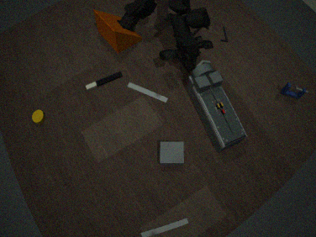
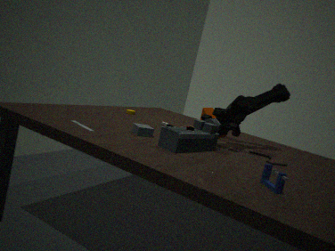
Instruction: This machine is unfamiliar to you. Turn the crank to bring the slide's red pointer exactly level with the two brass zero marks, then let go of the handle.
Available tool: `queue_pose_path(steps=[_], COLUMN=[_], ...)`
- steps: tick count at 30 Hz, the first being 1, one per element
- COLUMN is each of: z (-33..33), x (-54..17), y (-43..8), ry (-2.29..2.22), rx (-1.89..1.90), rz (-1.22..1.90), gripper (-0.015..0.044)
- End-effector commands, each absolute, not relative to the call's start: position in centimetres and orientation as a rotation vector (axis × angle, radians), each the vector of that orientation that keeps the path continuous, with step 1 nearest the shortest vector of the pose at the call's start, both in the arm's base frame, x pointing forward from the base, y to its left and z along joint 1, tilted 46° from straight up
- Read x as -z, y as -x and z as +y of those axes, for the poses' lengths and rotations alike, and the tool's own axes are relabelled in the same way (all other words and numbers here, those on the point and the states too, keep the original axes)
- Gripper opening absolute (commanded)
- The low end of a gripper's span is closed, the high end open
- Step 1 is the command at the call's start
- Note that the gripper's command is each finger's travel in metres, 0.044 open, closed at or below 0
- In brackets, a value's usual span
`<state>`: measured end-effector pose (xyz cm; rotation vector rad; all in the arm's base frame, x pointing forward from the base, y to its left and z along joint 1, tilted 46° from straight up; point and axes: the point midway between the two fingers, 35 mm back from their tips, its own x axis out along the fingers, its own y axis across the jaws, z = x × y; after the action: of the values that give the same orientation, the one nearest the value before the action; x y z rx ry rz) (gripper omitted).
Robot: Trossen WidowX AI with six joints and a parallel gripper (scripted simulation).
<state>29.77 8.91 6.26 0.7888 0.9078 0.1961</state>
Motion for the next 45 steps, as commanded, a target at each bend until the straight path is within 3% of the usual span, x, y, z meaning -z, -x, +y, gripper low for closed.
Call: queue_pose_path(steps=[1, 45], z=[9.8, 10.9], x=[-6.5, -7.7], y=[-29.9, -30.2], ry=[-0.786, -0.787], rx=[-0.206, -0.207], rz=[0.911, 0.910], gripper=[0.0000, 0.0000])
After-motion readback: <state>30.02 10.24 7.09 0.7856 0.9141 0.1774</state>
